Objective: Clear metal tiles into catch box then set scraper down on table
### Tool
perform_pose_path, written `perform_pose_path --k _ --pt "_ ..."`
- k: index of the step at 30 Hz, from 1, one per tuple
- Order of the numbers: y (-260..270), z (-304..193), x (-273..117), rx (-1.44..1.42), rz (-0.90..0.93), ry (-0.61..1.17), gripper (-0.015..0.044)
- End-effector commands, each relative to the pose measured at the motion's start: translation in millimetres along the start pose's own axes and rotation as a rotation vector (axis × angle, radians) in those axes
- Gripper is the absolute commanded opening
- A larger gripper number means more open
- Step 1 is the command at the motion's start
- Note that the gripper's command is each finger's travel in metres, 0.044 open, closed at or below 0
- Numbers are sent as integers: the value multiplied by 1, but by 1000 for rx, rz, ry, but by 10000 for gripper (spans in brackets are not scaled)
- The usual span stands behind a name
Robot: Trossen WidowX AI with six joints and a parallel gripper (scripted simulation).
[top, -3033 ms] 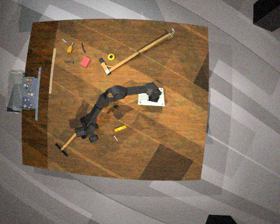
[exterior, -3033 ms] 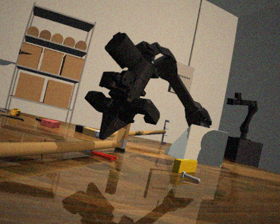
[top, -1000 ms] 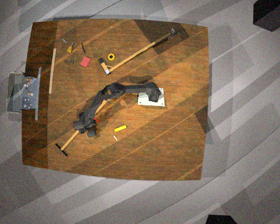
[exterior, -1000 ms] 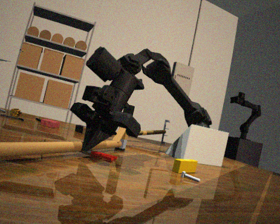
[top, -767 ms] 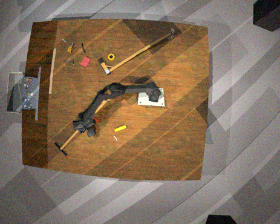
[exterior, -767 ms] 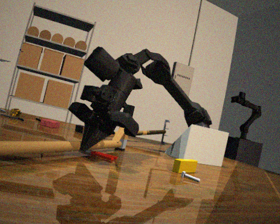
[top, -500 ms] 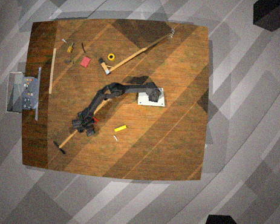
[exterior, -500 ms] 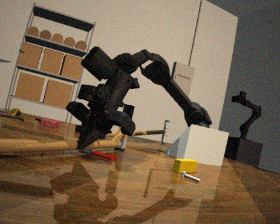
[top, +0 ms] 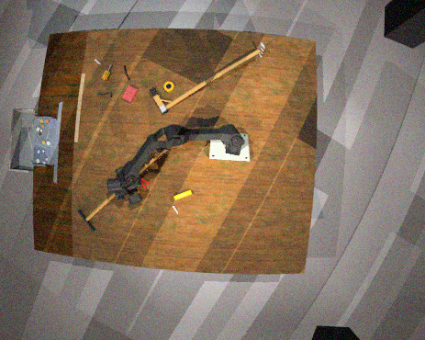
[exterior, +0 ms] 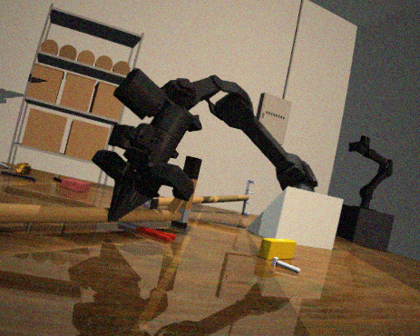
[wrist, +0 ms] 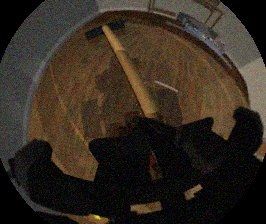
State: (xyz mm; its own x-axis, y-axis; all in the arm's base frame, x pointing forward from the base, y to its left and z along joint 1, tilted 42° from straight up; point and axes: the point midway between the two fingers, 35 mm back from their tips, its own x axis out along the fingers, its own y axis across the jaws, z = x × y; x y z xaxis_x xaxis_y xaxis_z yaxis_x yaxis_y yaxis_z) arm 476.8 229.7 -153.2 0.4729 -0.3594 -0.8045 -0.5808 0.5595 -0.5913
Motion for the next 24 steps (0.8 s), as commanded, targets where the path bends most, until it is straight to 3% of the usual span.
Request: perform_pose_path --k 1,24 --pt "-6 -3 6 -1 0 12 0" --pt "-28 3 9 -1 -2 12 0"
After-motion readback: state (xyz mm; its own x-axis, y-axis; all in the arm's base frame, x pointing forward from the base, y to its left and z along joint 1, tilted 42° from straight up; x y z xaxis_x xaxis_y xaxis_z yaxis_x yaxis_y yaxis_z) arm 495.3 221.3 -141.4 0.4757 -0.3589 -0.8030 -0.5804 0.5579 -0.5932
